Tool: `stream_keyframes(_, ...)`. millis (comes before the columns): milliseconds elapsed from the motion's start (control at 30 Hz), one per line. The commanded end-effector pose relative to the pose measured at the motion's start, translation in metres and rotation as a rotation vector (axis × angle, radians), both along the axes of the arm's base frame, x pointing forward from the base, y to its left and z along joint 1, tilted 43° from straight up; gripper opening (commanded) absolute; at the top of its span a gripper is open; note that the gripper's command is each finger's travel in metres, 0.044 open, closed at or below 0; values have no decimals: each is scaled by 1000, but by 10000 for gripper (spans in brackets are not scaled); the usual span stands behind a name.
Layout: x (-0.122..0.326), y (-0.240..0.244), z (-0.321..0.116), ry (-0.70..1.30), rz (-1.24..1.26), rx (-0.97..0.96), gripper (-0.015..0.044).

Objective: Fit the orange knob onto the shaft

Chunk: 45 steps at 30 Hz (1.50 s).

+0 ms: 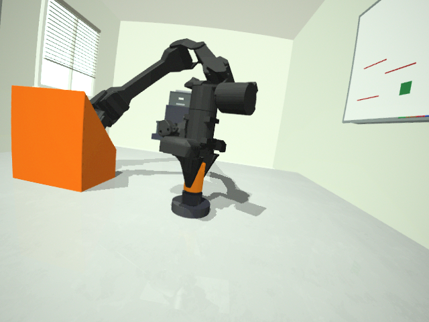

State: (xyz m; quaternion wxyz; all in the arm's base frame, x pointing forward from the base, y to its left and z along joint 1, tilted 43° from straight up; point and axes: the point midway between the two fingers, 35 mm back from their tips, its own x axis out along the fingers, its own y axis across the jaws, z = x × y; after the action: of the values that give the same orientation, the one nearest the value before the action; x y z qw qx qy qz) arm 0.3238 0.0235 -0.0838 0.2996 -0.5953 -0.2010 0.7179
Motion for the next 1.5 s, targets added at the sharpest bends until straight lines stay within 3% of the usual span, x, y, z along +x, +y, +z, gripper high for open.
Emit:
stream_keyframes(0, -1, 3, -2, 3, -5, 3, 0)
stream_keyframes(400, -1, 3, -3, 1, 0, 0, 0)
stream_keyframes(967, -1, 3, -3, 1, 0, 0, 440)
stream_keyframes(1267, 1, -2, 1, -6, 2, -2, 440)
stream_keyframes(1467, 10, -53, 55, -7, 1, -6, 440)
